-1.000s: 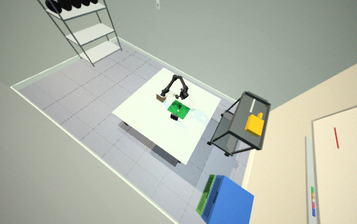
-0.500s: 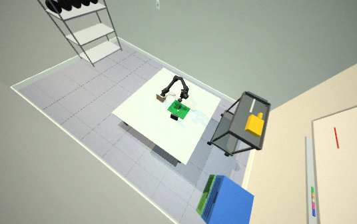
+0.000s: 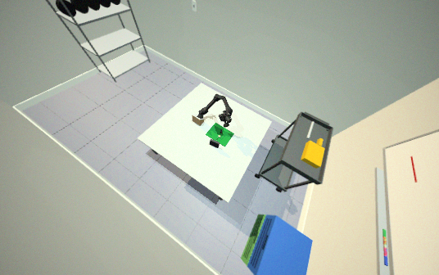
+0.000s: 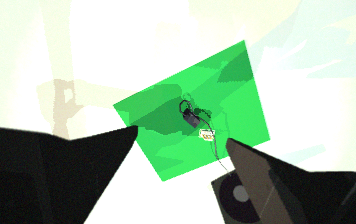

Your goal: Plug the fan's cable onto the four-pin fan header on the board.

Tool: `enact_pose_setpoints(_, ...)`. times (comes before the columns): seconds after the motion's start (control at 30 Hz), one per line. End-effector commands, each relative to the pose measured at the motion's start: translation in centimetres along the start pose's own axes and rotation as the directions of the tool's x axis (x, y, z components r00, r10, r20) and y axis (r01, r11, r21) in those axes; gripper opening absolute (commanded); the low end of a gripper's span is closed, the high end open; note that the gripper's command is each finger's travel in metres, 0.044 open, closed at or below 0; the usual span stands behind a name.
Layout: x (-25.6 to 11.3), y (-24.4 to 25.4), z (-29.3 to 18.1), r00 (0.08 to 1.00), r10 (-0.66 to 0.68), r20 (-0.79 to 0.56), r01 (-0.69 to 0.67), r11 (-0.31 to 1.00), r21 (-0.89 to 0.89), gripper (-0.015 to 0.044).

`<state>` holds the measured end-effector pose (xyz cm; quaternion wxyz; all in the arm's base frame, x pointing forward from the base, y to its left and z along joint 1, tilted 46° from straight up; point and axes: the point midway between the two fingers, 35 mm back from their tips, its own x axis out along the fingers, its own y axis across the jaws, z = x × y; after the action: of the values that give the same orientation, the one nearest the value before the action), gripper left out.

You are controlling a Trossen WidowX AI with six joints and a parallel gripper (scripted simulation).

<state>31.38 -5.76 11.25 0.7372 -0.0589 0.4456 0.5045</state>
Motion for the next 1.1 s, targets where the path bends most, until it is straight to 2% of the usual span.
enact_pose_setpoints(0.0, -1.1, -2.8, -1.9, 1.0, 0.009, 0.008, -0.001, 0.727, -0.686, 0.044)
enact_pose_setpoints(0.17, -1.4, -3.4, -2.4, 1.0, 0.009, 0.014, 0.007, 0.538, -0.843, 0.044)
enact_pose_setpoints(0.7, -1.2, -3.5, -2.4, 1.0, 0.009, 0.014, 0.007, 0.532, -0.847, 0.044)
enact_pose_setpoints(0.8, 0.8, -3.8, -2.3, 1.0, 0.007, 0.012, 0.007, 0.532, -0.847, 0.044)
enact_pose_setpoints(1.0, 7.8, -3.5, -2.2, 1.0, 0.009, 0.017, 0.009, 0.531, -0.847, 0.044)
enact_pose_setpoints(1.07, 8.6, -3.3, -2.2, 1.0, 0.01, 0.018, 0.01, 0.531, -0.848, 0.044)
